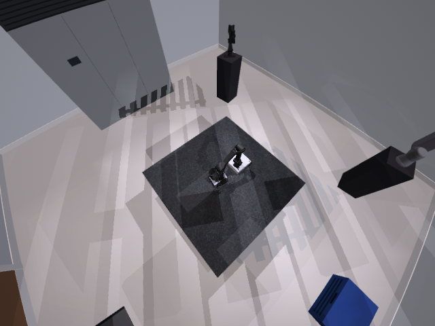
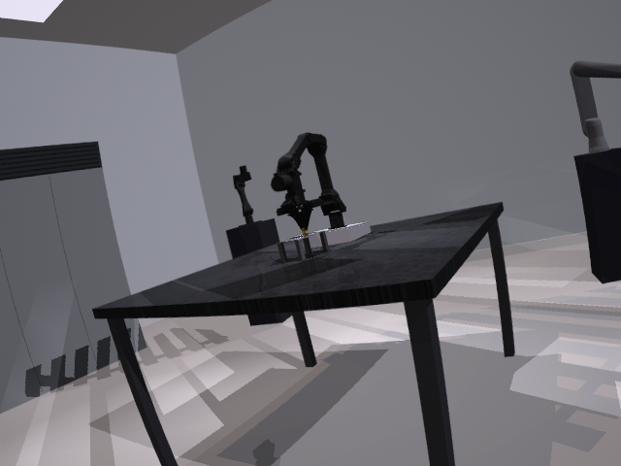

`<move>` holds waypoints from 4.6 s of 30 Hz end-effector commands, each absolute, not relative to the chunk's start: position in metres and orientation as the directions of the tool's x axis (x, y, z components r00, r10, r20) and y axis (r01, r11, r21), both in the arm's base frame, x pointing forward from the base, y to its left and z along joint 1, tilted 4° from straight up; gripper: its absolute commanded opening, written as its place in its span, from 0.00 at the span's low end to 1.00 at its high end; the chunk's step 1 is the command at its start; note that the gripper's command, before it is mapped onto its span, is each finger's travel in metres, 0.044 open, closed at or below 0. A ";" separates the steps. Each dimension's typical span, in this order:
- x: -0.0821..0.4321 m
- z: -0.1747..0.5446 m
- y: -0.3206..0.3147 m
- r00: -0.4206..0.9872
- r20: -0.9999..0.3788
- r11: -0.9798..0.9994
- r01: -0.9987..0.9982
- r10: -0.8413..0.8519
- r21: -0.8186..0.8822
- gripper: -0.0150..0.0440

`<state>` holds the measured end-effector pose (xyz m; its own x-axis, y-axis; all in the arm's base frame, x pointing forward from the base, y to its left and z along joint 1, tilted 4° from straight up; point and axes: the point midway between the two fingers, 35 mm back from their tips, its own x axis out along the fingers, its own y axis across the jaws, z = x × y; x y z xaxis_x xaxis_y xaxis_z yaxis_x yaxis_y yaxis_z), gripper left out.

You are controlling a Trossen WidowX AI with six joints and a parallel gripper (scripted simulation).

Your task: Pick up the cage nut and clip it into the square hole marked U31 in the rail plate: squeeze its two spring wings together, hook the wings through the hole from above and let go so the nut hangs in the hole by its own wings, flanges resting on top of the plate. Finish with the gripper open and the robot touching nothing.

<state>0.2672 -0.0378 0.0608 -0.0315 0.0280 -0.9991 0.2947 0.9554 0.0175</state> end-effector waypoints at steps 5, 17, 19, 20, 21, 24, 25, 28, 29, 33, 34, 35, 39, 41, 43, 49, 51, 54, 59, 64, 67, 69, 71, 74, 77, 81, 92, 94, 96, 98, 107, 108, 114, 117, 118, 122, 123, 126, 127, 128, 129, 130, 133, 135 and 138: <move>0.267 0.060 -0.037 -0.033 -0.999 0.954 0.300 0.028 0.017 0.32; 0.268 0.060 -0.036 -0.035 -0.999 0.954 0.300 0.022 0.010 0.32; 0.268 0.060 -0.035 -0.035 -0.999 0.954 0.300 0.021 0.010 0.32; 0.268 0.060 -0.035 -0.035 -0.999 0.954 0.300 0.020 0.009 0.32; 0.268 0.060 -0.035 -0.035 -0.999 0.954 0.300 0.020 0.009 0.32; 0.268 0.060 -0.035 -0.035 -0.999 0.954 0.300 0.020 0.008 0.32; 0.268 0.060 -0.034 -0.035 -0.999 0.954 0.300 0.019 0.008 0.32; 0.268 0.060 -0.034 -0.036 -0.999 0.954 0.300 0.019 0.007 0.32; 0.268 0.060 -0.034 -0.036 -0.999 0.954 0.300 0.019 0.007 0.32; 0.269 0.060 -0.033 -0.036 -0.999 0.954 0.300 0.018 0.007 0.32; 0.269 0.060 -0.033 -0.036 -0.999 0.954 0.300 0.018 0.007 0.32; 0.269 0.060 -0.032 -0.036 -0.999 0.954 0.300 0.018 0.006 0.32; 0.269 0.060 -0.032 -0.035 -0.999 0.954 0.300 0.020 0.008 0.32; 0.269 0.060 -0.032 -0.035 -0.999 0.954 0.300 0.021 0.010 0.32; 0.269 0.059 -0.033 -0.034 -0.999 0.954 0.300 0.025 0.014 0.32; 0.269 0.059 -0.033 -0.028 -0.999 0.953 0.301 0.045 0.035 0.32; 0.269 0.059 -0.033 -0.026 -0.998 0.953 0.301 0.050 0.040 0.32; 0.269 0.059 -0.033 -0.026 -0.998 0.953 0.301 0.050 0.040 0.32; 0.269 0.059 -0.033 -0.026 -0.998 0.953 0.301 0.050 0.040 0.32; 0.269 0.058 -0.033 -0.026 -0.998 0.953 0.301 0.050 0.040 0.32; 0.269 0.058 -0.033 -0.025 -0.998 0.953 0.301 0.051 0.041 0.32; 0.269 0.058 -0.033 -0.025 -0.998 0.953 0.301 0.053 0.043 0.32; 0.269 0.058 -0.033 -0.024 -0.998 0.953 0.301 0.056 0.046 0.32; 0.268 0.058 -0.033 -0.022 -0.998 0.952 0.301 0.062 0.052 0.32; 0.268 0.058 -0.033 -0.022 -0.998 0.952 0.301 0.064 0.054 0.32; 0.268 0.058 -0.033 -0.021 -0.998 0.952 0.301 0.068 0.058 0.32; 0.268 0.057 -0.034 -0.015 -0.996 0.950 0.302 0.086 0.078 0.32; 0.268 0.057 -0.034 -0.013 -0.996 0.950 0.302 0.091 0.083 0.32; 0.268 0.057 -0.035 -0.011 -0.995 0.949 0.302 0.098 0.090 0.32; 0.268 0.057 -0.035 -0.011 -0.995 0.949 0.302 0.099 0.091 0.32; 0.268 0.056 -0.035 -0.008 -0.994 0.948 0.302 0.109 0.102 0.32; 0.268 0.056 -0.035 -0.007 -0.994 0.948 0.302 0.111 0.104 0.32; 0.268 0.056 -0.035 -0.005 -0.993 0.947 0.302 0.116 0.110 0.32; 0.268 0.056 -0.035 -0.003 -0.992 0.946 0.302 0.123 0.116 0.32; 0.268 0.056 -0.035 -0.002 -0.992 0.946 0.302 0.126 0.119 0.32; 0.267 0.055 -0.036 0.002 -0.990 0.944 0.302 0.139 0.134 0.32; 0.267 0.055 -0.036 0.004 -0.990 0.943 0.302 0.143 0.137 0.32; 0.267 0.055 -0.036 0.005 -0.989 0.943 0.302 0.148 0.142 0.32; 0.267 0.055 -0.036 0.005 -0.989 0.943 0.302 0.148 0.143 0.32; 0.267 0.055 -0.036 0.006 -0.989 0.942 0.302 0.149 0.144 0.32; 0.267 0.055 -0.036 0.006 -0.989 0.942 0.302 0.150 0.145 0.32; 0.267 0.055 -0.036 0.007 -0.988 0.942 0.302 0.152 0.147 0.32; 0.267 0.055 -0.037 0.009 -0.987 0.941 0.302 0.159 0.155 0.32; 0.267 0.054 -0.037 0.010 -0.987 0.940 0.302 0.162 0.158 0.32; 0.267 0.054 -0.037 0.011 -0.986 0.940 0.302 0.165 0.161 0.32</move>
<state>0.2670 -0.0377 0.0546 0.0077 0.1553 -0.9878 0.3073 0.9397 0.1501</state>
